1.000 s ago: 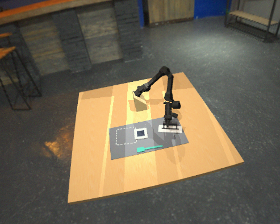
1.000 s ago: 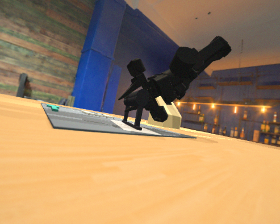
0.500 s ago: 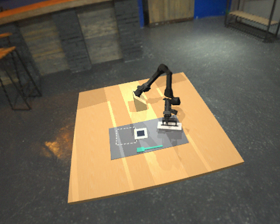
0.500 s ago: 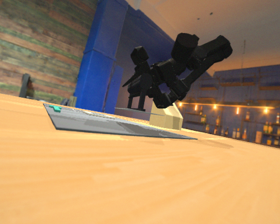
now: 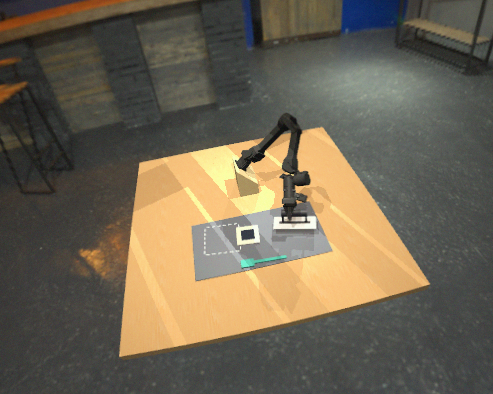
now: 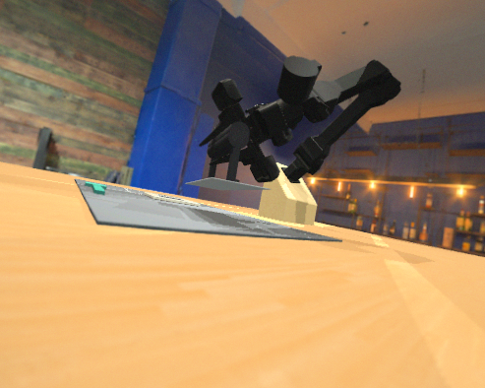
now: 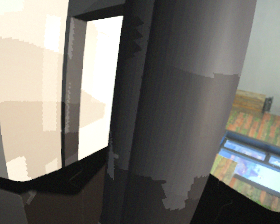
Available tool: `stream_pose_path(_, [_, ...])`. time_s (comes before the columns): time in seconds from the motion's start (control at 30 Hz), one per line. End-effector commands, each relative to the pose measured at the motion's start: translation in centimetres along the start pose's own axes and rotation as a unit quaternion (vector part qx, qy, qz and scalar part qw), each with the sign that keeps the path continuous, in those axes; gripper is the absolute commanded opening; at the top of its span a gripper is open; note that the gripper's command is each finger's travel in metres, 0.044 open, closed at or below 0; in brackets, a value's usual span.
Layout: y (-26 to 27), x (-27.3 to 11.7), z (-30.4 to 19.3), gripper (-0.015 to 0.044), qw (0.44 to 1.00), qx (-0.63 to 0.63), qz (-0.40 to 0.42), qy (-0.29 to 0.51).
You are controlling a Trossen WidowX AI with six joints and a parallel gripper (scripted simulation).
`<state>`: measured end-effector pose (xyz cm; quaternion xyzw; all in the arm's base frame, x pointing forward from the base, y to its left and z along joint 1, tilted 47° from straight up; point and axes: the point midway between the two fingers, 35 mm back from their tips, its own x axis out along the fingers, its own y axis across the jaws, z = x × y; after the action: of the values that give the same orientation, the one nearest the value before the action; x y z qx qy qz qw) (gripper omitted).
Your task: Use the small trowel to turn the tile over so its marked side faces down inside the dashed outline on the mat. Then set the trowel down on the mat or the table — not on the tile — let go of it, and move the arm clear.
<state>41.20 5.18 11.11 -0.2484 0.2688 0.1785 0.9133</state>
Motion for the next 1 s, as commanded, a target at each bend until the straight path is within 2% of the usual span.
stream_pose_path(0.0, [-0.8,0.7,-1.8,0.0000,1.000,-0.007,-0.003,-0.021])
stream_pose_path(0.43, [-1.4,1.2,-7.3,0.0000,0.995,-0.036,-0.004,-0.090])
stream_pose_path(0.97, [-0.5,2.0,-7.5,0.0000,0.995,-0.037,-0.004,-0.094])
